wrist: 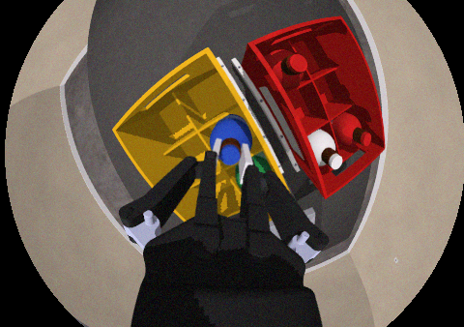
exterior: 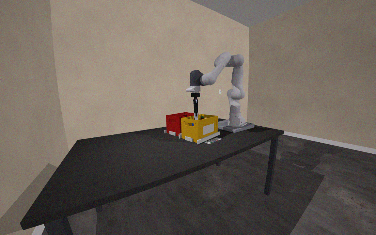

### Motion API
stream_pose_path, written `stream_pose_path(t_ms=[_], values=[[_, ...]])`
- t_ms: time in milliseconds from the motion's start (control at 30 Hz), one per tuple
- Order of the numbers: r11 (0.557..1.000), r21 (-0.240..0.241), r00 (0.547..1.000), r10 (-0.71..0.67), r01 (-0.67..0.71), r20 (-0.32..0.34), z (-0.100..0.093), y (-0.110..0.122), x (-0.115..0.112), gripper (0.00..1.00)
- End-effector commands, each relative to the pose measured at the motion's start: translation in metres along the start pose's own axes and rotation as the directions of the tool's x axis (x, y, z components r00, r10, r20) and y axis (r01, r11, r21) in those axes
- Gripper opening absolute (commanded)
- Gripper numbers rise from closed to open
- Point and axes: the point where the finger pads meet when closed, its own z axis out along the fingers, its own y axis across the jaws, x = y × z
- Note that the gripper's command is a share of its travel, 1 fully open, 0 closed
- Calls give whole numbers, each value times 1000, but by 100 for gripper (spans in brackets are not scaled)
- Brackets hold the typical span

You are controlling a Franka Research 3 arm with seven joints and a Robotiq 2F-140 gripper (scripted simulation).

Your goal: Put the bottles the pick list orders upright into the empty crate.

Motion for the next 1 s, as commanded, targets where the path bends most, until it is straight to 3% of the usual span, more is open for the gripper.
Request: stream_pose_path(t_ms=[0, 967], values=[[1000, 3, 1000, 3, -3, -17, -2, -2, 5, 0], [1000, 3, 1000, 3, -3, -17, 6, -2, 5, 0]])
